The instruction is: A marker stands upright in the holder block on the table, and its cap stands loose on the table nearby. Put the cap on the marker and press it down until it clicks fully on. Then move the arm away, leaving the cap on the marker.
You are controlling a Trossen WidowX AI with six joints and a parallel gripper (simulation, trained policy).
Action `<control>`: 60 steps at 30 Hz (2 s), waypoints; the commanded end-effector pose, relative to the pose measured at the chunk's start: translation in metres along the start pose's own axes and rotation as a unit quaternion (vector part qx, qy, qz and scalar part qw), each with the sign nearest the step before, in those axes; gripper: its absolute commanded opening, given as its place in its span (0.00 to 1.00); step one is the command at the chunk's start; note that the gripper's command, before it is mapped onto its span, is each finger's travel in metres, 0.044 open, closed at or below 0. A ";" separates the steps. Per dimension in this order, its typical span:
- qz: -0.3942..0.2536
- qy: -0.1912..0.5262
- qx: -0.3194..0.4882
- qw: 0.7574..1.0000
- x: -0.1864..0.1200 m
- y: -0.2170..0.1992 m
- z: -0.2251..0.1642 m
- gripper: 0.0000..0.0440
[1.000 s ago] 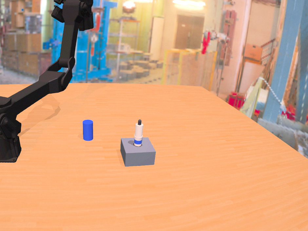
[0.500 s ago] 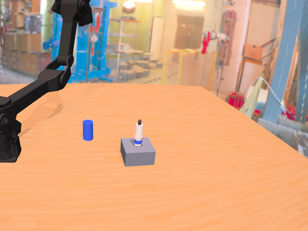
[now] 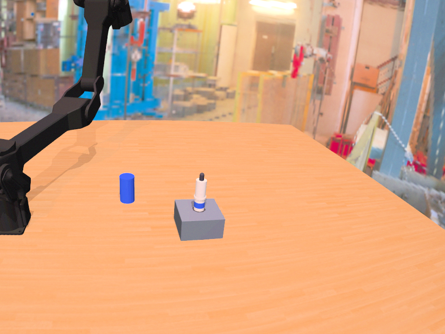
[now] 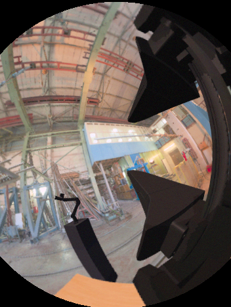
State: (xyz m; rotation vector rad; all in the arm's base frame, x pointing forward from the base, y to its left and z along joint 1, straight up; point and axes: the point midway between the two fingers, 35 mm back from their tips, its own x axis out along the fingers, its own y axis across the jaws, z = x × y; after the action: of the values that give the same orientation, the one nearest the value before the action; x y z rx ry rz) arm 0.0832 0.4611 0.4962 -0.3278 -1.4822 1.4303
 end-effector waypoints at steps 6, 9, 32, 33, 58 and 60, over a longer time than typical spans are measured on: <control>-0.048 -0.005 -0.021 0.999 0.005 -0.020 0.012 0.72; -0.065 -0.008 -0.029 0.997 0.006 -0.027 0.017 0.74; -0.187 -0.043 -0.074 0.979 0.007 -0.073 0.062 0.74; -0.192 -0.045 -0.076 0.977 0.007 -0.075 0.064 0.74; -0.314 -0.098 -0.105 0.938 -0.004 -0.113 0.123 0.74; -0.324 -0.102 -0.106 0.935 -0.006 -0.115 0.128 0.74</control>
State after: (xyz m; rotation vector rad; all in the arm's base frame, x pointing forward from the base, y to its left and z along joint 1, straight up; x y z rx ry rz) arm 0.0384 0.3582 0.6148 0.1568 -1.7025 0.8192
